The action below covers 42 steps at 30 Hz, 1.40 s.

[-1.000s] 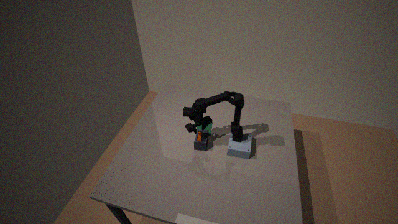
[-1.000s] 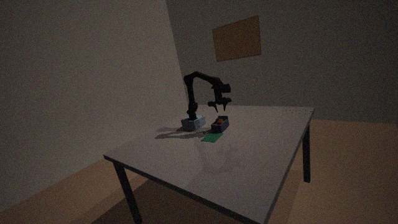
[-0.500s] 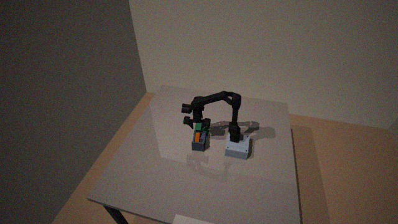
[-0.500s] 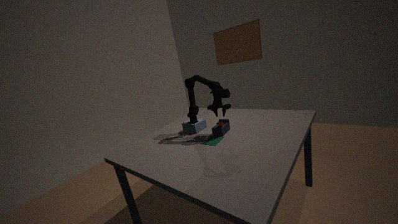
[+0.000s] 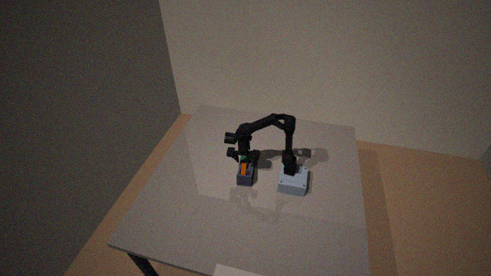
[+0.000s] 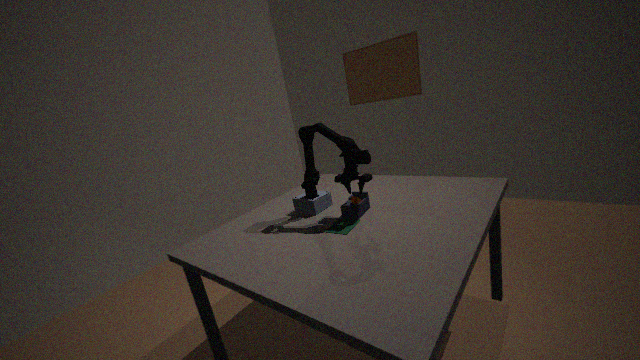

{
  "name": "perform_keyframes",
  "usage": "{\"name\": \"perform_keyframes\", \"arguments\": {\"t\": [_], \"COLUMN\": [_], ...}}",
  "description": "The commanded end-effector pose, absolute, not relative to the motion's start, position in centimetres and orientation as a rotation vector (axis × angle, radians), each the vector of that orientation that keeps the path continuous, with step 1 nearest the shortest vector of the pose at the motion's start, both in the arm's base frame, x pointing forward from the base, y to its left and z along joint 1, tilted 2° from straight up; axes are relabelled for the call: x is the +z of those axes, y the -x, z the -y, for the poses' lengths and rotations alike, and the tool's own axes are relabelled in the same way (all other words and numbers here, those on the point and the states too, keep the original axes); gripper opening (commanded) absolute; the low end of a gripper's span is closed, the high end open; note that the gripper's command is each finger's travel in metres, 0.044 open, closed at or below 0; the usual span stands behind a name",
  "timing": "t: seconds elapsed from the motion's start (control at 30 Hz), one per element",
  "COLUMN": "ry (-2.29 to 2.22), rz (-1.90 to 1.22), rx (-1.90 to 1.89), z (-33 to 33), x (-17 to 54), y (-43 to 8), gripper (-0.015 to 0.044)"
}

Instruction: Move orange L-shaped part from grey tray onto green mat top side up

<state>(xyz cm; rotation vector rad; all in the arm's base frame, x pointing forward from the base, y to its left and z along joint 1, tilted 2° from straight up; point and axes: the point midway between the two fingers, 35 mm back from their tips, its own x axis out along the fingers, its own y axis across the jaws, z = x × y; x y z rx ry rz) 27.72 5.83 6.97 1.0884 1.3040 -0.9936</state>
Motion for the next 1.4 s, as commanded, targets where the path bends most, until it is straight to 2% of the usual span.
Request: {"name": "perform_keyframes", "arguments": {"t": [0.0,0.8,0.97,1.3,1.37], "ry": [-1.090,-1.090,-1.087,-1.087,-1.087], "rz": [-1.311,-1.311,-1.307,-1.307,-1.307], "rx": [-1.000,-1.000,-0.996,-0.996,-0.996], "z": [-5.9,-6.0,-6.0,-6.0,-6.0], "x": [6.1,2.7,3.0,3.0,3.0], "y": [-27.7,-27.7,-27.7,-27.7,-27.7], "gripper": [0.0280,0.0280,0.0149,0.0082,0.0030]}}
